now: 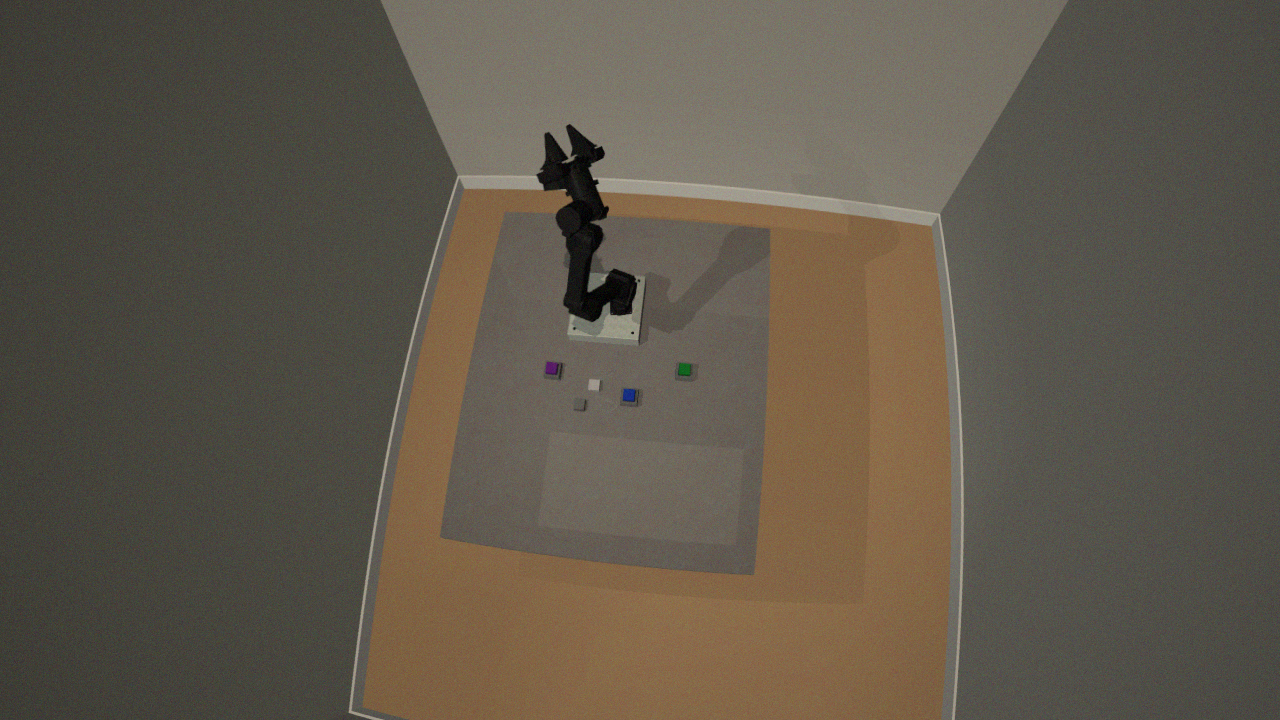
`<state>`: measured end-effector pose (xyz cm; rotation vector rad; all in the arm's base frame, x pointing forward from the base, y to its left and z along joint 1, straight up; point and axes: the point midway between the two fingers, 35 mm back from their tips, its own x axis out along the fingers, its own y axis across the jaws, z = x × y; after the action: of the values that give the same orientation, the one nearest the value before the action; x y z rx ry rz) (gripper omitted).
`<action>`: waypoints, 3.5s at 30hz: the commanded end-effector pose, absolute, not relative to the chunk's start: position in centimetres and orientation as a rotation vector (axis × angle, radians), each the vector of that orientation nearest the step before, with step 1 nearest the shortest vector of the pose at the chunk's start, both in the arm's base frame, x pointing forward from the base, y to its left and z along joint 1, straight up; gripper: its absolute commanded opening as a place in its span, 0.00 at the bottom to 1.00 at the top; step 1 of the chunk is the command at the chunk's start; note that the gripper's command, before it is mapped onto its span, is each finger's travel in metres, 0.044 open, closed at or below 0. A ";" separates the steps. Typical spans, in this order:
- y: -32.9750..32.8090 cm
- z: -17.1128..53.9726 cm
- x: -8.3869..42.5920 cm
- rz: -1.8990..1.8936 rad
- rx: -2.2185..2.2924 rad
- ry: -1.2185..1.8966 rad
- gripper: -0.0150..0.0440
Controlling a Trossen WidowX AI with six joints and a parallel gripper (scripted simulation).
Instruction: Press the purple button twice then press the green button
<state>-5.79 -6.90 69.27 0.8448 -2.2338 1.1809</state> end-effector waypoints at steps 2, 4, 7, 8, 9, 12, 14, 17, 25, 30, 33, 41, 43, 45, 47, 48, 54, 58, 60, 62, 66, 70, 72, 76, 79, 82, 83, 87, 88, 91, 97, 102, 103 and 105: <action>-6.2 69.1 -6.7 1.202 0.791 -2.239 0.93; -4.2 68.5 -9.0 1.258 0.640 -2.242 0.93; -0.1 67.3 -11.9 1.341 0.391 -2.213 0.93; 1.4 66.8 -12.7 1.365 0.309 -2.195 0.93; 3.0 66.3 -13.3 1.389 0.227 -2.172 0.93; 7.9 64.7 -14.2 1.448 -0.011 -2.079 0.93; 11.3 63.4 -14.2 1.477 -0.161 -1.998 0.93; 16.2 61.3 -13.0 1.506 -0.372 -1.851 0.93; 26.6 55.0 -4.6 1.494 -0.804 -1.363 0.93; 29.9 50.5 3.3 1.426 -0.979 -1.013 0.93; 30.5 47.6 8.6 1.365 -1.050 -0.794 0.93; 26.4 39.7 22.3 1.144 -1.114 -0.212 0.93; 24.3 37.8 25.2 1.079 -1.104 -0.072 0.93; 21.7 35.8 27.8 1.010 -1.084 0.065 0.93; 18.9 33.8 30.1 0.938 -1.055 0.199 0.93; 17.3 32.8 31.0 0.901 -1.037 0.264 0.93; 7.1 27.2 34.5 0.669 -0.886 0.636 0.93; -0.2 23.5 34.5 0.505 -0.745 0.864 0.93; -3.7 21.8 33.8 0.422 -0.662 0.970 0.93; -7.1 20.1 32.6 0.338 -0.572 1.072 0.93; -13.2 17.0 29.0 0.172 -0.371 1.257 0.93; -18.0 14.2 24.0 0.012 -0.146 1.416 0.93; -19.8 12.9 21.2 -0.064 -0.025 1.485 0.93; -21.1 11.8 18.3 -0.136 0.100 1.546 0.93; -21.1 11.8 18.3 -0.136 0.100 1.546 0.93; -21.2 10.8 18.4 -0.137 0.100 1.546 0.84; -21.3 9.5 18.4 -0.137 0.099 1.546 0.80; -21.3 5.6 18.4 -0.136 0.100 1.546 0.62; -21.3 5.6 18.4 -0.136 0.100 1.546 0.58; -21.3 5.6 18.4 -0.136 0.100 1.546 0.44; -21.3 5.6 18.4 -0.136 0.100 1.546 0.29; -21.3 5.6 18.4 -0.136 0.100 1.546 0.29; -21.3 5.6 18.4 -0.136 0.100 1.546 0.29; -21.3 5.5 18.4 -0.136 0.100 1.546 0.29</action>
<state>18.42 -21.19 5.64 -0.2982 -4.7037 0.3897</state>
